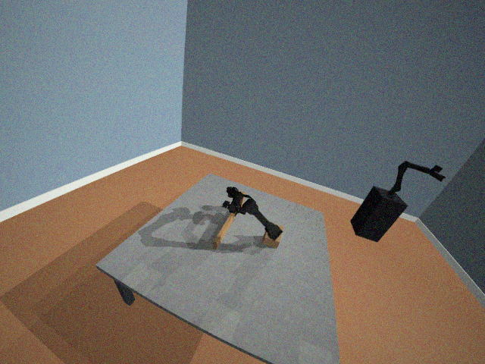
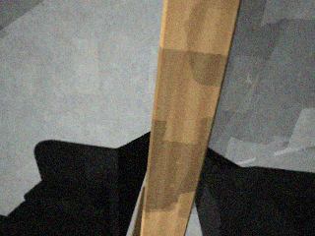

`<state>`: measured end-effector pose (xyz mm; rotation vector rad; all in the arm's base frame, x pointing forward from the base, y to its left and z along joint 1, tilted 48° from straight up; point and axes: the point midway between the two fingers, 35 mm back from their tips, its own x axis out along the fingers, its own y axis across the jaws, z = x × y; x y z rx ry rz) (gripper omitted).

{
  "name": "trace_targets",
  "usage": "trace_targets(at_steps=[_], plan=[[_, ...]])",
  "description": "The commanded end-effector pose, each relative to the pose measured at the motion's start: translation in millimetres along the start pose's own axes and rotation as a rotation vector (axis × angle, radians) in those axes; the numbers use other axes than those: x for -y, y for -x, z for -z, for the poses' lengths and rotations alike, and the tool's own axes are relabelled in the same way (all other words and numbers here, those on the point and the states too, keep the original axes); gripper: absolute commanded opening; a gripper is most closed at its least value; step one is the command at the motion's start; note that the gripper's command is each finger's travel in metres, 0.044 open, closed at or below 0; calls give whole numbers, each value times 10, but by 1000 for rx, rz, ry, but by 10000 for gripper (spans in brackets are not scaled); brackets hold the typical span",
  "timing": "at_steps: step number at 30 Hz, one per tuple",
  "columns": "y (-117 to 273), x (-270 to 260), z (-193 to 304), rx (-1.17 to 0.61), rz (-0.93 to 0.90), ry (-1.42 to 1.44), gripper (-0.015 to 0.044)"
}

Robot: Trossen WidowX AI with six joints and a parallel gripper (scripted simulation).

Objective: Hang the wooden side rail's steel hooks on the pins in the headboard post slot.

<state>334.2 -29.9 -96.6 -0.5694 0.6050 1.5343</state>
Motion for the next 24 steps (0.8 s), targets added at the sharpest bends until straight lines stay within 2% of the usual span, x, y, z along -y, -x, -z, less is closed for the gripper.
trace_targets(at_steps=[1,24], plan=[[23,-5,32,-4,8,-1,0],[38,-6,53,-4,8,0,0]])
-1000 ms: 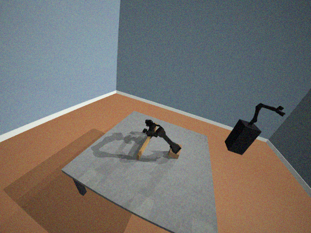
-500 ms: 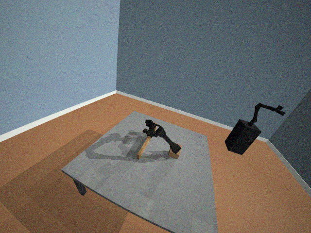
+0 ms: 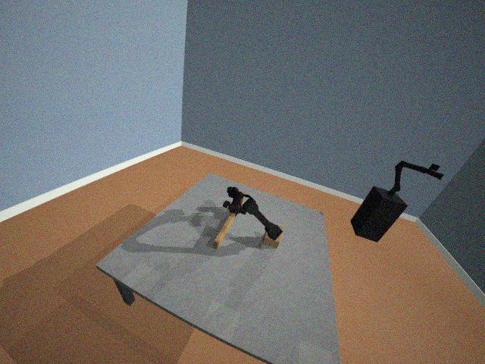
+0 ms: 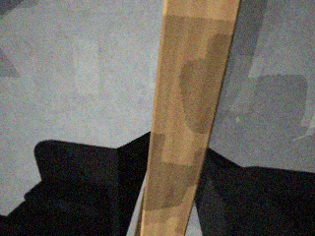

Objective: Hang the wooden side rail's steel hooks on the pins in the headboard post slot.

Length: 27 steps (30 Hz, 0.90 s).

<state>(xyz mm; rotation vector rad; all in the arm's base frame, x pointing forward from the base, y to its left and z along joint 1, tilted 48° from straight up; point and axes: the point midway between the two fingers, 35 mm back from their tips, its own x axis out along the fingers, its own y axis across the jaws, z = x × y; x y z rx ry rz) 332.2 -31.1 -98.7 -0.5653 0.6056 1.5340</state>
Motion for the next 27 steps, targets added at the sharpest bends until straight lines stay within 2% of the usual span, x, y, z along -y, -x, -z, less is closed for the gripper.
trace_targets(at_steps=[1,27], plan=[[45,14,30,-6,9,2,0],[62,35,51,-6,9,3,0]])
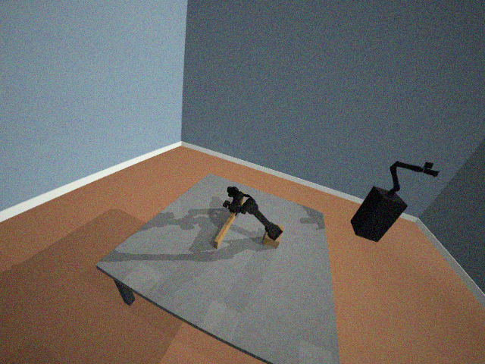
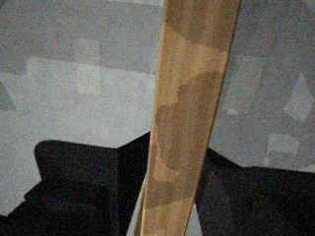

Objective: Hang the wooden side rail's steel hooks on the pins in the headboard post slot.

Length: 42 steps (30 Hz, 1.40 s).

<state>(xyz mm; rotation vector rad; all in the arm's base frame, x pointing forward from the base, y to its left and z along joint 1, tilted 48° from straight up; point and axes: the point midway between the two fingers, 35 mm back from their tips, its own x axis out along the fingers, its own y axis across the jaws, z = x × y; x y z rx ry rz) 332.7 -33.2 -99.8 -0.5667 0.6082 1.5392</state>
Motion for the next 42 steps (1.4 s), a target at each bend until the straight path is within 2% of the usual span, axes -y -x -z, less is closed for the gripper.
trace_targets(at_steps=[1,42], plan=[[52,30,30,-4,14,1,0],[25,12,73,-4,14,1,0]])
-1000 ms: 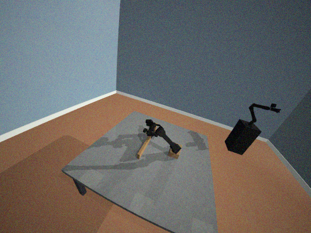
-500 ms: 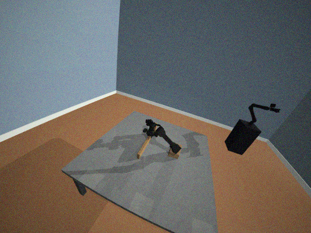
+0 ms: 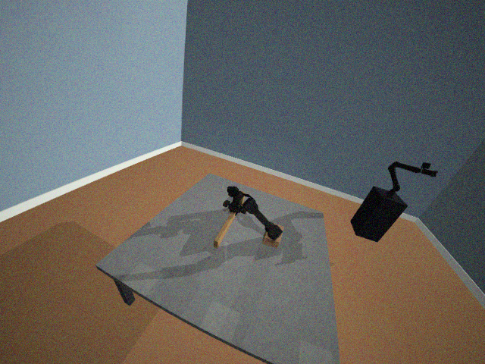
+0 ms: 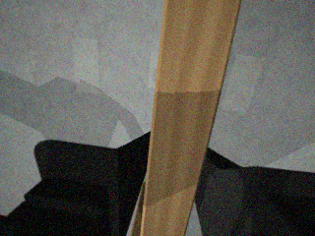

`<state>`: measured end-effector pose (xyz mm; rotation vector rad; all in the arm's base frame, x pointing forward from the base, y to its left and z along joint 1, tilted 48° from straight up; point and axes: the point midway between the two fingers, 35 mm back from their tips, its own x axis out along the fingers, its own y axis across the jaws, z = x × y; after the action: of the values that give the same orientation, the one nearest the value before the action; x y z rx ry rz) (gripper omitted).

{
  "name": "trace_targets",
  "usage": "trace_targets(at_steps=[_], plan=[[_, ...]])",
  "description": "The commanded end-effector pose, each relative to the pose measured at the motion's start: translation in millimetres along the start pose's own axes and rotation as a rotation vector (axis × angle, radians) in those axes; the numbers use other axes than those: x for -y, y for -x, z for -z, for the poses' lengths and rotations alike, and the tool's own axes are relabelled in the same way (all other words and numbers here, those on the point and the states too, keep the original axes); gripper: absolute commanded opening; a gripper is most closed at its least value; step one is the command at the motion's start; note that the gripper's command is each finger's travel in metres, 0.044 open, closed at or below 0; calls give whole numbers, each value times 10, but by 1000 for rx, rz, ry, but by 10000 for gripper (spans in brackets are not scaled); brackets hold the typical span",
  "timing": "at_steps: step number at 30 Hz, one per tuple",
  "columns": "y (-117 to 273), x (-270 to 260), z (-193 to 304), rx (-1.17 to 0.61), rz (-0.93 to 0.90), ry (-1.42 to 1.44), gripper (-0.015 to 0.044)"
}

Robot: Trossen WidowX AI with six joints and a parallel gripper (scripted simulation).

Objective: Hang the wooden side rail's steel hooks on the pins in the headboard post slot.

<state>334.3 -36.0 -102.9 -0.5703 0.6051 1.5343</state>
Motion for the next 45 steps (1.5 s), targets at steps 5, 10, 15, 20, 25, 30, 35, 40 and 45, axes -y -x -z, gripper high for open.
trace_targets(at_steps=[5,10,15,20,25,30,35,40,45], plan=[[20,-10,36,-4,9,-1,0],[25,-16,42,-4,9,-1,0],[31,-19,47,-4,9,-1,0],[32,-16,52,-4,9,-1,0],[36,-12,56,-4,9,-1,0],[40,-8,60,-4,9,-1,0],[44,-5,64,-4,9,-1,0],[48,-1,67,-4,9,-1,0],[51,3,71,-4,9,-1,0]])
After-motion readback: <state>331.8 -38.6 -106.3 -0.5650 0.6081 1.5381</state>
